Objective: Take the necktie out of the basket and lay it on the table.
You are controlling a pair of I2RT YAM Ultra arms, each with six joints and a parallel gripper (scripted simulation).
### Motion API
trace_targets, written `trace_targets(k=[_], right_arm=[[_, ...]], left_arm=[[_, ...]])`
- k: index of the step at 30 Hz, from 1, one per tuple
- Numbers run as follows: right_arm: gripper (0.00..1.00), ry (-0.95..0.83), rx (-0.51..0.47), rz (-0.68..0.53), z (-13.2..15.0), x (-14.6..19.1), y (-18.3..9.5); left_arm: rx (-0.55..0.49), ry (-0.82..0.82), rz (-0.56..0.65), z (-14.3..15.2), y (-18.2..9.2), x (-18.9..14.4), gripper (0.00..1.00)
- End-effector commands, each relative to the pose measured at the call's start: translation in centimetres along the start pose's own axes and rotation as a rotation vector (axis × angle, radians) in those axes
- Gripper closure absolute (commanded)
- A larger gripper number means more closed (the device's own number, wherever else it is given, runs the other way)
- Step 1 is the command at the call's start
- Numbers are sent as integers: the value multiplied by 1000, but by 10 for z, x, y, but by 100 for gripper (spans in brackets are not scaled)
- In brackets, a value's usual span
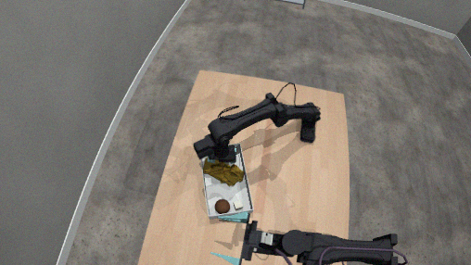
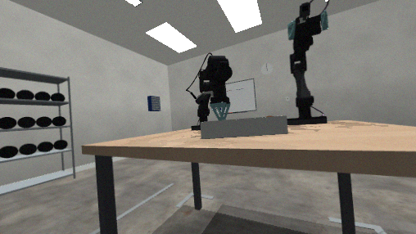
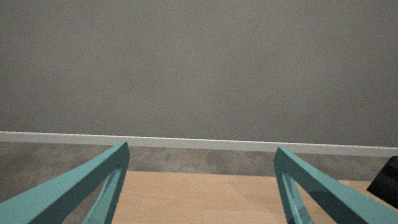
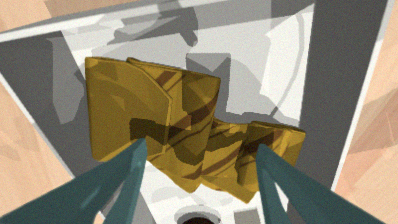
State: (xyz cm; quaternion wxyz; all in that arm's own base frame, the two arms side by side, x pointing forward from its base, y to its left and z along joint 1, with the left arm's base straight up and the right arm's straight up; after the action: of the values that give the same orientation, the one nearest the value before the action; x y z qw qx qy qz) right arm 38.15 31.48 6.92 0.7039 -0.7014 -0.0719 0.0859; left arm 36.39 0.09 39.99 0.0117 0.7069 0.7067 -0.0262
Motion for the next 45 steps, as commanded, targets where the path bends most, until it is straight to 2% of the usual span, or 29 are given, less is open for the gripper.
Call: trace_targets(k=[1, 18, 45], right_arm=[[26, 67, -5, -20, -2, 8, -21], [26, 67, -5, -20, -2, 10, -9], [26, 67, -5, -20, -5, 18, 32]], left_arm=[[0, 0, 0, 0, 0, 0, 0], [0, 0, 0, 0, 0, 0, 0], [0, 0, 0, 0, 0, 0, 0]])
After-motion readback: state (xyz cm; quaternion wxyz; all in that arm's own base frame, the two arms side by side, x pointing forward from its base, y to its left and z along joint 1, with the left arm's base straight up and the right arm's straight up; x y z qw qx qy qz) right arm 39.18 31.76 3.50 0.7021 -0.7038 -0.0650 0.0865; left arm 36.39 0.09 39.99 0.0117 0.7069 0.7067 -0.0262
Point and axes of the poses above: on each arm, the point where the finger pads meet when closed, its own y axis out along the fingers, its own x axis across the jaws, z = x × y, the point moved 2 cm from there along -y, back along the fingers, and after that the axes turned 3 degrees about -y, right-handed, at the moved point
